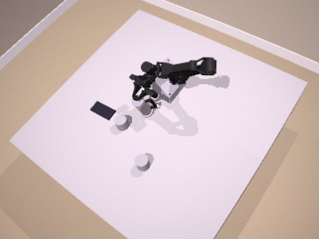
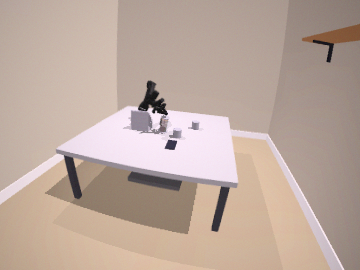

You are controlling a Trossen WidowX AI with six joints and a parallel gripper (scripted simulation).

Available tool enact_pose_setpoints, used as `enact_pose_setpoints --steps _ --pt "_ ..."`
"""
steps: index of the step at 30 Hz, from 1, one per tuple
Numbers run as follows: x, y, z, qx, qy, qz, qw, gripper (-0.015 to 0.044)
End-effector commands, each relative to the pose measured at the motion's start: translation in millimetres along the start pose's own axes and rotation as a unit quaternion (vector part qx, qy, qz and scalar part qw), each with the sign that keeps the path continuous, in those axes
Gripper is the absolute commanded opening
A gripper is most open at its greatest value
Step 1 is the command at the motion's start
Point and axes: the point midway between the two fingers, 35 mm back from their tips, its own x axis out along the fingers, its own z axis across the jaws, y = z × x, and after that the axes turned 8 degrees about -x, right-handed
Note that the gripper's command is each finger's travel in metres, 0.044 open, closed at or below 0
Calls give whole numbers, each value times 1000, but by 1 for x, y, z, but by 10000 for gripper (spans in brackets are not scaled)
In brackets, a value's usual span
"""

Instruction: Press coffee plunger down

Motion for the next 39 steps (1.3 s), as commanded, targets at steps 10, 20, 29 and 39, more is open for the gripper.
enact_pose_setpoints --steps 10,20,29,39 --pt "0 0 0 0 0 0 1000 125" --pt "0 0 0 0 0 0 1000 387" --pt "-8 -8 -5 0 3 5 1000 440" --pt "-72 -51 0 11 2 6 1000 440"
